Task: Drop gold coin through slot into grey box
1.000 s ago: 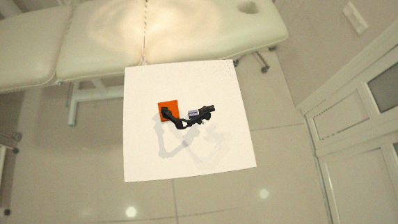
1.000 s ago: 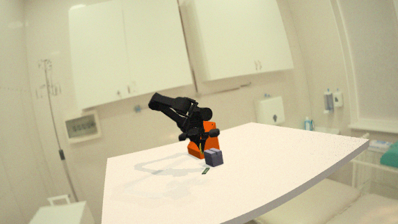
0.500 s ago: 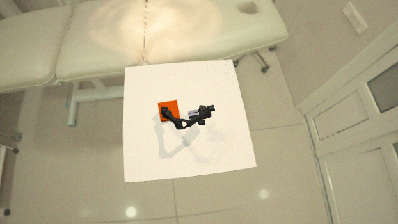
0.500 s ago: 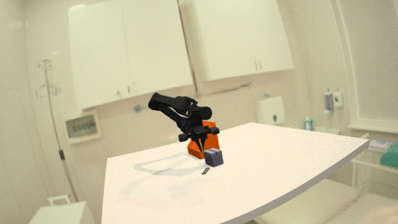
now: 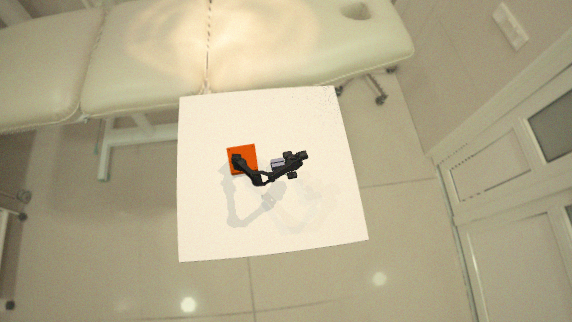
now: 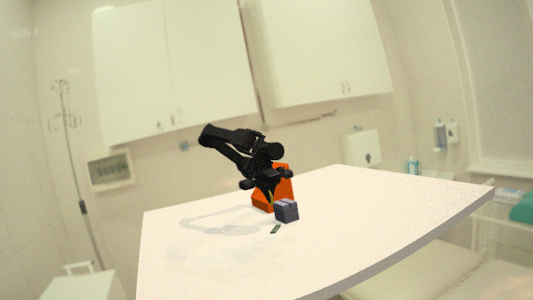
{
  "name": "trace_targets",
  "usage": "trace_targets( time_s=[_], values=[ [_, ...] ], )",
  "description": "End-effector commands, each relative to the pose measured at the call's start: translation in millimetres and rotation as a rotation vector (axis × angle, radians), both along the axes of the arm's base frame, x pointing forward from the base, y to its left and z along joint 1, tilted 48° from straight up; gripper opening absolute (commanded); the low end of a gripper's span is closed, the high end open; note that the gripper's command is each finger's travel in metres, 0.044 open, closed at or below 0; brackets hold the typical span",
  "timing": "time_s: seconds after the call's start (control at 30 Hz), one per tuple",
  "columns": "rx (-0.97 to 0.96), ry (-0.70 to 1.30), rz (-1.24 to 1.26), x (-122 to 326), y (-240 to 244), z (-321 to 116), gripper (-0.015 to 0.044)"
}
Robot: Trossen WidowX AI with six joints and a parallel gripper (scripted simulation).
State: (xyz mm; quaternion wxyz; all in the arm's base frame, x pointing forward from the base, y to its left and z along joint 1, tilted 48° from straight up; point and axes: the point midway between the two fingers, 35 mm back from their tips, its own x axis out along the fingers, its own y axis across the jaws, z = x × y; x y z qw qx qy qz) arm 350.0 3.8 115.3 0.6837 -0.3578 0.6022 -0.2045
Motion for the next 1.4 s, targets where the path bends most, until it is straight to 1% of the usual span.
trace_targets(
  time_s=[0.0,1.13,1.37],
  values=[
    [0.0,0.007,0.007,-6.2,5.0,-6.3,0.0],
    [0.0,0.012,0.007,-66.5,37.4,-58.4,0.0],
    [-0.003,0.013,0.009,-62.5,36.4,-55.7,0.0]
  ],
)
